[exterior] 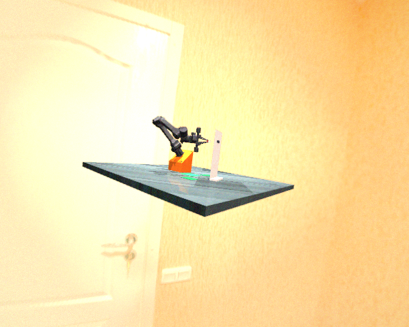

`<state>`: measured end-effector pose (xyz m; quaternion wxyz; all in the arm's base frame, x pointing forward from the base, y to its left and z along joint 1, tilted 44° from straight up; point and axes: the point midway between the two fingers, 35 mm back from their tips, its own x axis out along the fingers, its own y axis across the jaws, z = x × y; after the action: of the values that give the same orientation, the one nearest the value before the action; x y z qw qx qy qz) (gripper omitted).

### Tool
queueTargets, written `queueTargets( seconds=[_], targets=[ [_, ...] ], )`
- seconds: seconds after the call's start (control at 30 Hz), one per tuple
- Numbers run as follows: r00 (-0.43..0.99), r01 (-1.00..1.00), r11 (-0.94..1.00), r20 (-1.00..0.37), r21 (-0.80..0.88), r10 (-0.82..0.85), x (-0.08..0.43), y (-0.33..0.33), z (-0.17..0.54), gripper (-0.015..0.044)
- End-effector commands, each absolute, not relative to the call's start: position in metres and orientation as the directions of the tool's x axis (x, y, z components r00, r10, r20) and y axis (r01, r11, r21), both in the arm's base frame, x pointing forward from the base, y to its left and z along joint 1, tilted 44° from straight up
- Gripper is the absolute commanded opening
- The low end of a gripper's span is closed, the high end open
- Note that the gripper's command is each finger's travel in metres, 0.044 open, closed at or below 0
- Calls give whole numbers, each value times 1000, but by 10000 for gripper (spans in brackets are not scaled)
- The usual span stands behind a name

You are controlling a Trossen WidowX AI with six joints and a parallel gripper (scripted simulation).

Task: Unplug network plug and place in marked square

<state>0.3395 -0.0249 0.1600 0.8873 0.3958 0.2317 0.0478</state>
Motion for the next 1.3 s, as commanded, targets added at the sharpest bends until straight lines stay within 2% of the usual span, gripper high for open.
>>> queueTargets(
  seconds=[0.0,0.67,1.27],
  targets=[
    [888,95,686,-373,722,269,337,-25,161,0],
    [888,99,682,-374,724,268,330,-25,162,0],
    [888,96,683,-373,724,270,313,13,211,0]
  ],
)
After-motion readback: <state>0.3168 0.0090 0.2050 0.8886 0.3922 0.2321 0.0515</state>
